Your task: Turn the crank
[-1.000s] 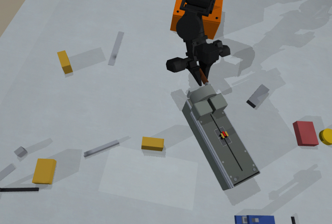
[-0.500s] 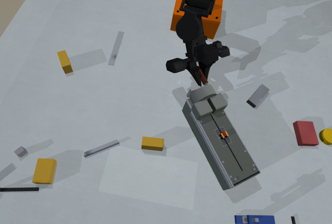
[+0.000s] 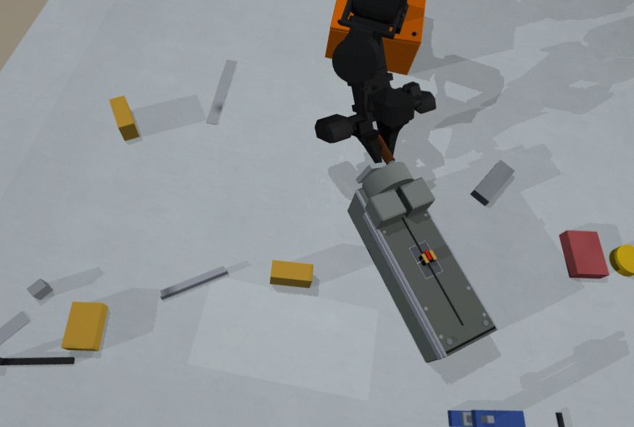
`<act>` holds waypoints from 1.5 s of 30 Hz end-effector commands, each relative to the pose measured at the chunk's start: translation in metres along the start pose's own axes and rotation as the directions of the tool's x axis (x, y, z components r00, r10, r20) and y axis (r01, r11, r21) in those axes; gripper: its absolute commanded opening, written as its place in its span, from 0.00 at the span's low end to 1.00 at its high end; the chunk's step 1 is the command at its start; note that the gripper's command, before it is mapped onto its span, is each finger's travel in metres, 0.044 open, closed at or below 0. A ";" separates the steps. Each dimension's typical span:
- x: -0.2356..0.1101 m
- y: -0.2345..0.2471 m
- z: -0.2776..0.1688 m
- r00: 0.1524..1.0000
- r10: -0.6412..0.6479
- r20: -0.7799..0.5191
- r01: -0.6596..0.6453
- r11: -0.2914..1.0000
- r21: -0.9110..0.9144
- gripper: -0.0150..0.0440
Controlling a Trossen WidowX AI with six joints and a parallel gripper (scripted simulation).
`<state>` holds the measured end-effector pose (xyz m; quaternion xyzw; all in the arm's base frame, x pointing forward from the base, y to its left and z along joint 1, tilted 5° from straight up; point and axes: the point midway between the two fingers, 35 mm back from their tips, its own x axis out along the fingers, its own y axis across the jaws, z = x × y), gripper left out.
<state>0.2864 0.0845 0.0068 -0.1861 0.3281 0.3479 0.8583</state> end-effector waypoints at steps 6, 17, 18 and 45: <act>0.004 -0.003 -0.004 1.000 -0.002 -0.004 0.002 1.000 -0.004 0.25; 0.008 -0.006 -0.008 1.000 -0.002 -0.004 0.002 1.000 -0.005 0.25; 0.008 -0.007 -0.008 1.000 -0.002 -0.004 0.002 1.000 -0.005 0.25; 0.013 -0.019 -0.013 1.000 -0.003 -0.005 0.003 1.000 -0.005 0.25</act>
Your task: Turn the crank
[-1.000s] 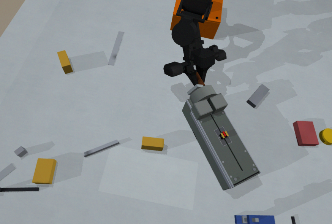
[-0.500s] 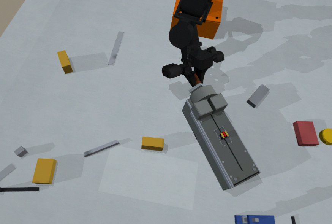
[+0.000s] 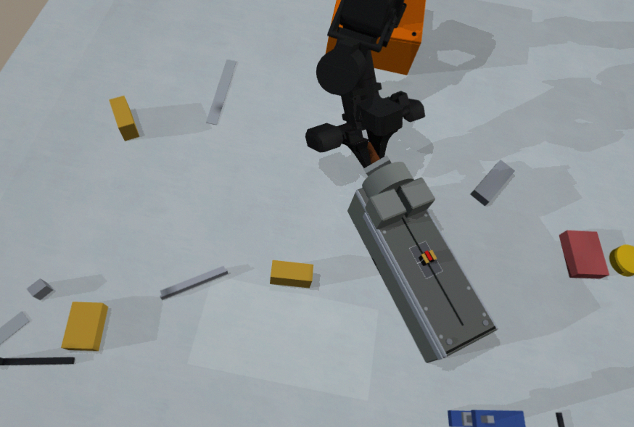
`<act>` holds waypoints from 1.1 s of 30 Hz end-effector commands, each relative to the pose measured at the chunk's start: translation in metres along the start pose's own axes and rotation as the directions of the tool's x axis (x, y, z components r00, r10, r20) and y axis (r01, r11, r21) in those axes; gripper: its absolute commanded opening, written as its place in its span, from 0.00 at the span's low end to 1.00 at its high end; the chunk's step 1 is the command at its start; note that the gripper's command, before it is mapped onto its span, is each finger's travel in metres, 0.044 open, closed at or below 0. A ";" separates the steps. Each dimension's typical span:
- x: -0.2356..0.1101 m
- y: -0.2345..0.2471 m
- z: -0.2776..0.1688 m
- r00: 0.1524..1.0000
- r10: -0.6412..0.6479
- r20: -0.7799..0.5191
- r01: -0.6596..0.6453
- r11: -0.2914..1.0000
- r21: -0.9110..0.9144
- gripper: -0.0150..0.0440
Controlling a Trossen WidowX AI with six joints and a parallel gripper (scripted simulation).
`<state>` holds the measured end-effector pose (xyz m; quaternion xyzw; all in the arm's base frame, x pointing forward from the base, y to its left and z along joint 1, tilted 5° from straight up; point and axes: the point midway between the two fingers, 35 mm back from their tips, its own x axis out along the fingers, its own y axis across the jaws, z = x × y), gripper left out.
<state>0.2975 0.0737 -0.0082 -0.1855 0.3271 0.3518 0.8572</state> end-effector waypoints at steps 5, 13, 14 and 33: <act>0.002 -0.007 -0.002 1.000 -0.010 -0.007 0.010 1.000 -0.003 0.25; 0.003 -0.010 -0.002 1.000 -0.010 -0.007 0.010 1.000 -0.003 0.25; 0.002 -0.010 -0.002 1.000 -0.010 -0.007 0.010 1.000 -0.003 0.25; 0.002 -0.010 -0.002 1.000 -0.010 -0.007 0.010 1.000 -0.003 0.25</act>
